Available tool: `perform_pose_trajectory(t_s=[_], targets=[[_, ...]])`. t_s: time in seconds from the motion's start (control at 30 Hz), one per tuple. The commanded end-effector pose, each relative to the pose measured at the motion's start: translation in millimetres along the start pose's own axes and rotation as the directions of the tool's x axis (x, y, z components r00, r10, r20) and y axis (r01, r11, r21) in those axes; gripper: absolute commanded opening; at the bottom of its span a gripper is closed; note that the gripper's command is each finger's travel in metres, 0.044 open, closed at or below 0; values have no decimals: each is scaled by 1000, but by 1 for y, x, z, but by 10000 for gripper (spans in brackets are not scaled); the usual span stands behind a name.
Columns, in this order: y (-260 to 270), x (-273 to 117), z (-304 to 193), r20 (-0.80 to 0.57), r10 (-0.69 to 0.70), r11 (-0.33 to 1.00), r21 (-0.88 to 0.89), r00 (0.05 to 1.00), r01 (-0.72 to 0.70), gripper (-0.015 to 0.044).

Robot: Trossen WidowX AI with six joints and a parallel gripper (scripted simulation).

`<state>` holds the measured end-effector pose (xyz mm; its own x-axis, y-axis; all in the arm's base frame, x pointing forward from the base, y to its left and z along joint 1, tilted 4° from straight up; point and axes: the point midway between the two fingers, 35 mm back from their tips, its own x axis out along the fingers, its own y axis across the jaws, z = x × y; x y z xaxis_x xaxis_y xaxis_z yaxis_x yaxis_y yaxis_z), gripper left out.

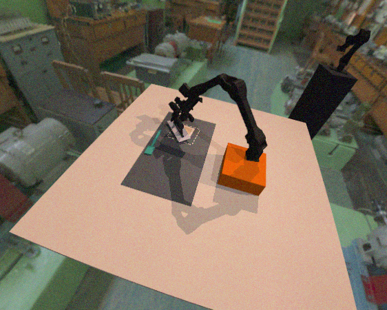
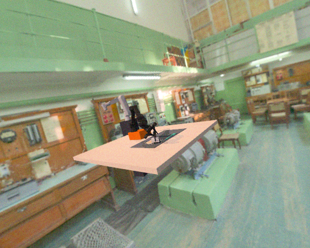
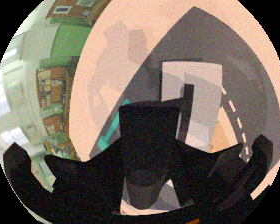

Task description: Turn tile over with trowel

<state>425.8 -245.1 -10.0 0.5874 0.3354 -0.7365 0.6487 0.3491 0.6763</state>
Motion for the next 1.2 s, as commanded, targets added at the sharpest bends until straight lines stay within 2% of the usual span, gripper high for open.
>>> perform_pose_trajectory(t_s=[0.0, 0.53, 1.17], targets=[[20, 13, -16, -64, 10, 998, -65, 998, -15, 0], [65, 54, -91, -297, -49, 948, -315, 954, -49, 0], [113, 83, -205, -574, -165, 788, -566, 802, -243, 0]])
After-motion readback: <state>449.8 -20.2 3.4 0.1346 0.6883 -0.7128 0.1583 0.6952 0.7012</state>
